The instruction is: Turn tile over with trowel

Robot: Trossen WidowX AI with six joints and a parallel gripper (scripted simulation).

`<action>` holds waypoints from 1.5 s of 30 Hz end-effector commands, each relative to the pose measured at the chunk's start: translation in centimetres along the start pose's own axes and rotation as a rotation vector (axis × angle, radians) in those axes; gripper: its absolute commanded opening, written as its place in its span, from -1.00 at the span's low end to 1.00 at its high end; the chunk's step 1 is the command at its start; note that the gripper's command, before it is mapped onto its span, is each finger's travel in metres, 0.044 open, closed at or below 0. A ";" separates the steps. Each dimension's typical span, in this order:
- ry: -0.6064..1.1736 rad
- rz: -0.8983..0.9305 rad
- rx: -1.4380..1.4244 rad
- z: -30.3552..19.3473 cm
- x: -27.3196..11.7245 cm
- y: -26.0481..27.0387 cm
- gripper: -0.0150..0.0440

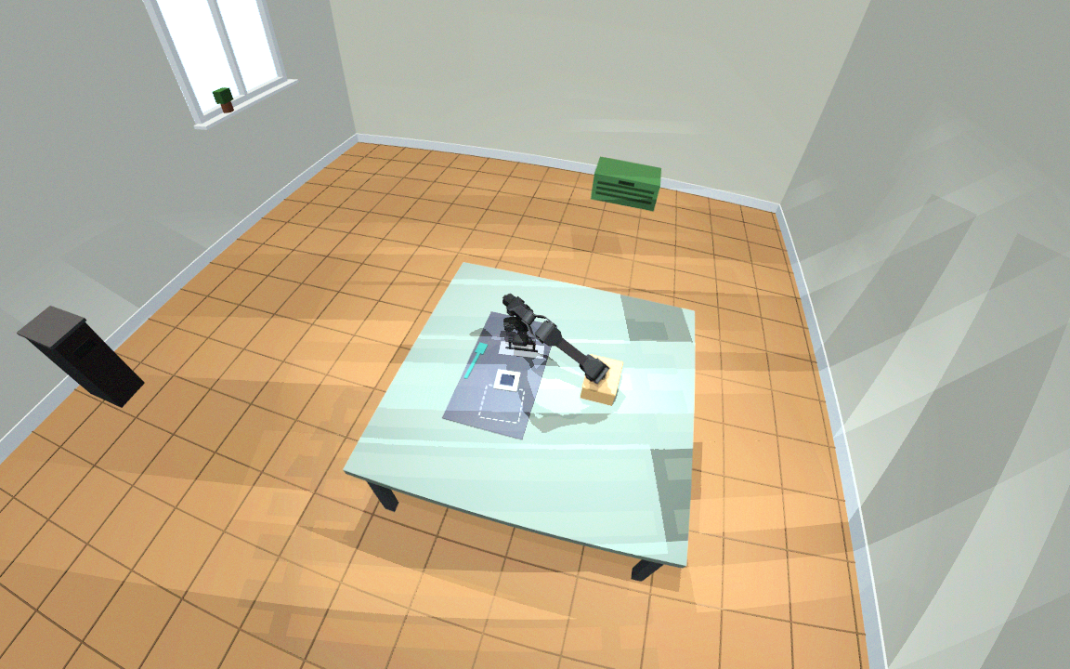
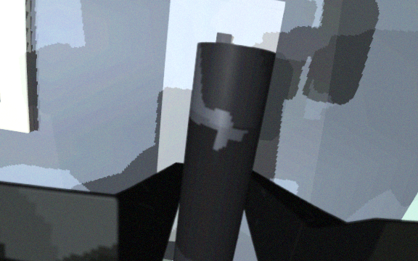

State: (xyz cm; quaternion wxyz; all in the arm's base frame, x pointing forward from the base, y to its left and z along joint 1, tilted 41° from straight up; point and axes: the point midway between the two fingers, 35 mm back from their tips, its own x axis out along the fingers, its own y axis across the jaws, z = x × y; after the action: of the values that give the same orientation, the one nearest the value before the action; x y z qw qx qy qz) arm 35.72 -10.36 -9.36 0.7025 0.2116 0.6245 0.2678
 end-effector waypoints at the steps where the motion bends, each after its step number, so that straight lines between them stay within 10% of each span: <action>1: 0.000 -0.006 -0.072 0.0 0.1 -0.1 -0.05; 40: 0.002 -0.005 -1.000 0.0 0.1 -0.1 -0.05; 45: 0.002 -0.005 -1.000 0.0 0.1 -0.1 0.39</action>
State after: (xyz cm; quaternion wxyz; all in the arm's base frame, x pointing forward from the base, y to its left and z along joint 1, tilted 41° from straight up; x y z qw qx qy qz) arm 35.72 -10.42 -9.47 0.7178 -0.1504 0.4232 0.5320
